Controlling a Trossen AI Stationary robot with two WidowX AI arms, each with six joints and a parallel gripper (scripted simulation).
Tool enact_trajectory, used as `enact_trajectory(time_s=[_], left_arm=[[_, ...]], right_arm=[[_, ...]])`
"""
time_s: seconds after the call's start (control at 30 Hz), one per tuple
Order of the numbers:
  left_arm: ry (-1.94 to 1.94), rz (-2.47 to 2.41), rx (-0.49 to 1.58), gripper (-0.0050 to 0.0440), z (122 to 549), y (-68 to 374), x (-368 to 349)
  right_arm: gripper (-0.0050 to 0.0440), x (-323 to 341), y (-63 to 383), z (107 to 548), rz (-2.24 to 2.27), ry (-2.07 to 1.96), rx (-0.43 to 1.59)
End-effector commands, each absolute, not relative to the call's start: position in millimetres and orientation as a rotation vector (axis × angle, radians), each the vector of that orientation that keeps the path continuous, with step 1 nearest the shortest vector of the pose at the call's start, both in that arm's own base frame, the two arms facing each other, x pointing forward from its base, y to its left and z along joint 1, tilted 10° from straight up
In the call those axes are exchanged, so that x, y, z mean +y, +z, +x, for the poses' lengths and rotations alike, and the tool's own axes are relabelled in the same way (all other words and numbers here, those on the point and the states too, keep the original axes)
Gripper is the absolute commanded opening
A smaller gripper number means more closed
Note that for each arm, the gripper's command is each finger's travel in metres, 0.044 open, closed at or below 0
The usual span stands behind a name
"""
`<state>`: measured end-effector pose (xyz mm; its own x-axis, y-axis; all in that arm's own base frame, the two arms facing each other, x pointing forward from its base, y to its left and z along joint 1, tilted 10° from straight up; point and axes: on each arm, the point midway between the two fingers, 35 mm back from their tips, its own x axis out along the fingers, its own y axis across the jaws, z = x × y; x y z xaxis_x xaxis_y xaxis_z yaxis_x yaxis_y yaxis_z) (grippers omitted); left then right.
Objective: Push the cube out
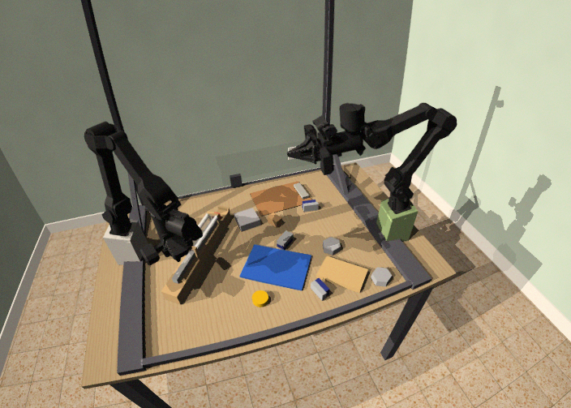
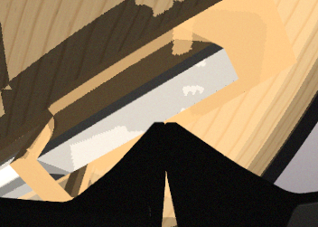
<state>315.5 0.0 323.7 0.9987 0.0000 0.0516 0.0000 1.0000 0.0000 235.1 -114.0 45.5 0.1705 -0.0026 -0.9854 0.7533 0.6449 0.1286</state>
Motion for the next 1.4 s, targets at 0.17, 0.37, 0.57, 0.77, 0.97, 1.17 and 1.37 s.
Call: enact_trajectory(time_s=[0.17,0.37,0.57,0.77,0.97,1.17,1.37], left_arm=[[-0.002,0.003,-0.072,0.0000,314,332,0],[-0.002,0.003,-0.072,0.0000,314,332,0],[-0.002,0.003,-0.072,0.0000,314,332,0],[-0.002,0.003,-0.072,0.0000,314,332,0],[-0.002,0.003,-0.072,0.0000,314,332,0],[-0.002,0.003,-0.072,0.0000,314,332,0],[-0.002,0.003,-0.072,0.0000,314,332,0]], right_arm=[[0.0000,-123,48,237,0.518,-0.430,1.334],[0.0000,-128,48,235,0.366,-0.306,1.358],[0.0000,-134,47,233,0.216,-0.181,1.374],[0.0000,-137,46,232,0.116,-0.097,1.381],[0.0000,-142,45,230,-0.037,0.028,1.383],[0.0000,-147,44,228,-0.187,0.155,1.377],[0.0000,-150,43,227,-0.288,0.239,1.369]])
